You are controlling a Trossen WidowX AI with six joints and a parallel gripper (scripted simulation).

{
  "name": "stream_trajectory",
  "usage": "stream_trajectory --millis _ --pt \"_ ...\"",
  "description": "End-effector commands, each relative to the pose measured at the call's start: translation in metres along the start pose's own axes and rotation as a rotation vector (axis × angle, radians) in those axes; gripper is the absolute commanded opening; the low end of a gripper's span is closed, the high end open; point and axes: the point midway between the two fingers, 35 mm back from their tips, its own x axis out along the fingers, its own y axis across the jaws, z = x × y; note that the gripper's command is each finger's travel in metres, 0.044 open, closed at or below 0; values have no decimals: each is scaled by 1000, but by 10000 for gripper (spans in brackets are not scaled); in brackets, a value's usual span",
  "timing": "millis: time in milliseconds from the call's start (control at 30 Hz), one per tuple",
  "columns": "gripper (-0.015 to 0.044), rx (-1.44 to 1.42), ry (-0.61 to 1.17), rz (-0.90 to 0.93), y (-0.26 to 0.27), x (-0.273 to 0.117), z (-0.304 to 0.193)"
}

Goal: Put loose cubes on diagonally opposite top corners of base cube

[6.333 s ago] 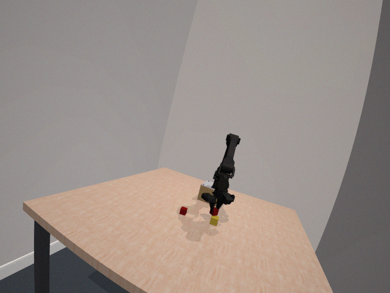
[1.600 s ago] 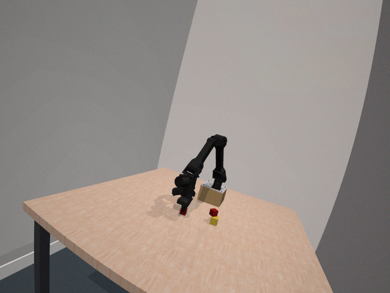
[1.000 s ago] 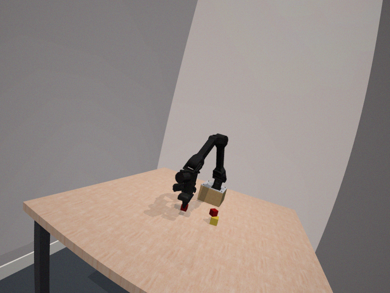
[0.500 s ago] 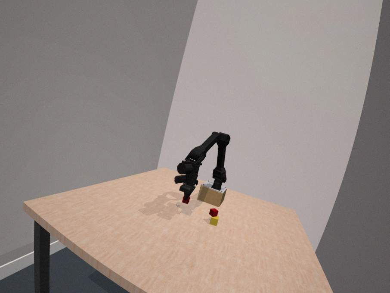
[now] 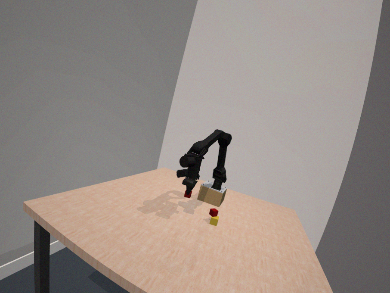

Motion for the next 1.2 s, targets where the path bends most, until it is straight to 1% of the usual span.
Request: stream_trajectory --millis 0,1167 --pt "105 -103 1 2 4 -2 -9" --pt "105 -1484 3 12 28 1 -122"
